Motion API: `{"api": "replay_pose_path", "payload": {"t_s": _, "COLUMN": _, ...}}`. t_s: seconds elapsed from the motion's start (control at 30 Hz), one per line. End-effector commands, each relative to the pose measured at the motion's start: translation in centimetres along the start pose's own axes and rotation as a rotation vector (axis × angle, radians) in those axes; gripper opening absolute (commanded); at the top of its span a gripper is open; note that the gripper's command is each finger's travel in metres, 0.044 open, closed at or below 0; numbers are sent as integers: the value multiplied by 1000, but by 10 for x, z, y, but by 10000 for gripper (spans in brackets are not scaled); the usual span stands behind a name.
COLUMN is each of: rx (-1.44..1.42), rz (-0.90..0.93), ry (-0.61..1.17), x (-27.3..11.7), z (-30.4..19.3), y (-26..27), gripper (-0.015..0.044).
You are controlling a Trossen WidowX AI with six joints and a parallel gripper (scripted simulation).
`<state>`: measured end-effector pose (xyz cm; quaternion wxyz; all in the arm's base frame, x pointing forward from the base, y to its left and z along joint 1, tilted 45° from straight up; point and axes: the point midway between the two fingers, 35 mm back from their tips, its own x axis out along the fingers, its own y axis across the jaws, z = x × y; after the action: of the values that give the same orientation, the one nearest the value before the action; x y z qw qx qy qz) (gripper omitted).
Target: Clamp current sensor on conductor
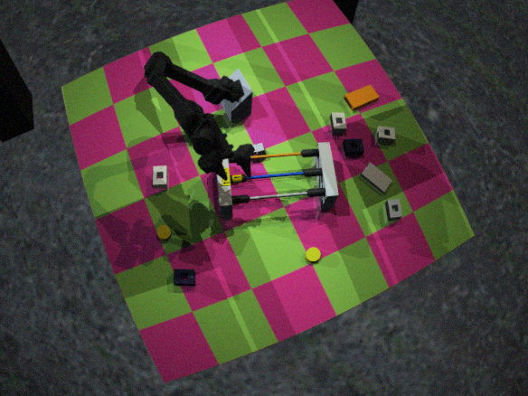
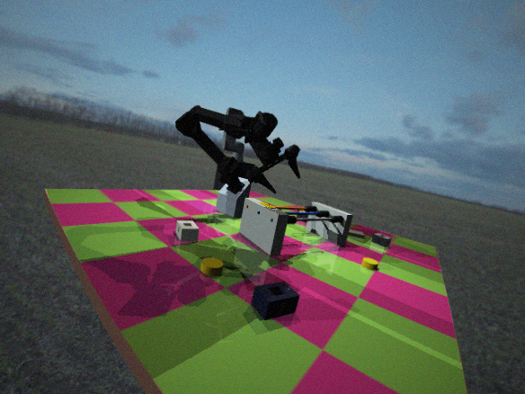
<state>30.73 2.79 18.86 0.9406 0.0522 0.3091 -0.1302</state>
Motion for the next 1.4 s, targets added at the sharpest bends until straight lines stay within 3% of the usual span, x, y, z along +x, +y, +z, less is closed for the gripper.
{"api": "replay_pose_path", "payload": {"t_s": 0.0, "rx": -293, "rz": -508, "ry": 111, "x": -36, "z": -41, "y": -13, "gripper": 440}}
{"api": "replay_pose_path", "payload": {"t_s": 0.13, "rx": -389, "rz": -572, "ry": 115, "x": -46, "z": -40, "y": -19, "gripper": 440}}
{"api": "replay_pose_path", "payload": {"t_s": 1.37, "rx": -403, "rz": -569, "ry": 150, "x": -40, "z": -51, "y": -16, "gripper": 440}}
